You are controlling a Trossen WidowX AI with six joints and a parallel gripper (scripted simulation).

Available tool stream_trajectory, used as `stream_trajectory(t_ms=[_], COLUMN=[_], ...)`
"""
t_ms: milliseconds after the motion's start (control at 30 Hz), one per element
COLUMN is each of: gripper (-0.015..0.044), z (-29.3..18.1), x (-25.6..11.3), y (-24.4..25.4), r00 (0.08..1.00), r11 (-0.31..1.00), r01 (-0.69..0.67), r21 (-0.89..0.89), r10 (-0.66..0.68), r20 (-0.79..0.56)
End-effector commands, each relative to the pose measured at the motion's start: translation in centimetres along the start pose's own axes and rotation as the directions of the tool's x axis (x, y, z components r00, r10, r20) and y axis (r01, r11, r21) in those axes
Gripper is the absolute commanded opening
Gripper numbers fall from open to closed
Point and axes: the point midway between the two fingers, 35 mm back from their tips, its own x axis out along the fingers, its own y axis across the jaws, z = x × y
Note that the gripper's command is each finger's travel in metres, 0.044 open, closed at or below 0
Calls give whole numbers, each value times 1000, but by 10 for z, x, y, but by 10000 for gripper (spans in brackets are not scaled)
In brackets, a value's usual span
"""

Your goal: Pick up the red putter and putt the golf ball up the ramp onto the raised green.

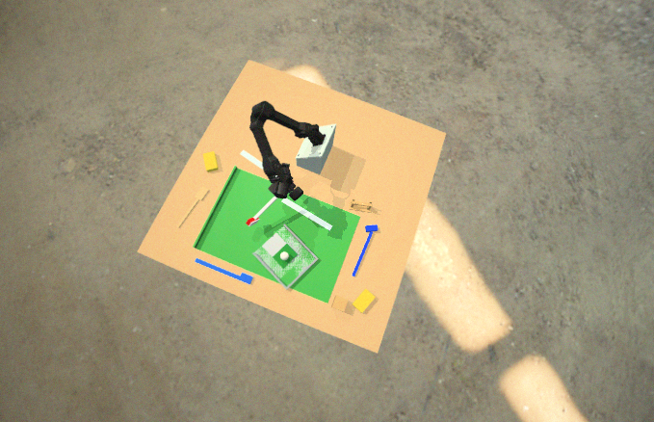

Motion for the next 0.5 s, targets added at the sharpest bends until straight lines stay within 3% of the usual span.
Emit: stream_trajectory(t_ms=[0,467], gripper=[0,0], z=[2,0], x=[-12,-2], y=[-2,0], r00=[1000,1000], r11=[1000,1000], r01=[-7,0], r21=[13,1], r10=[7,0], r20=[8,2])
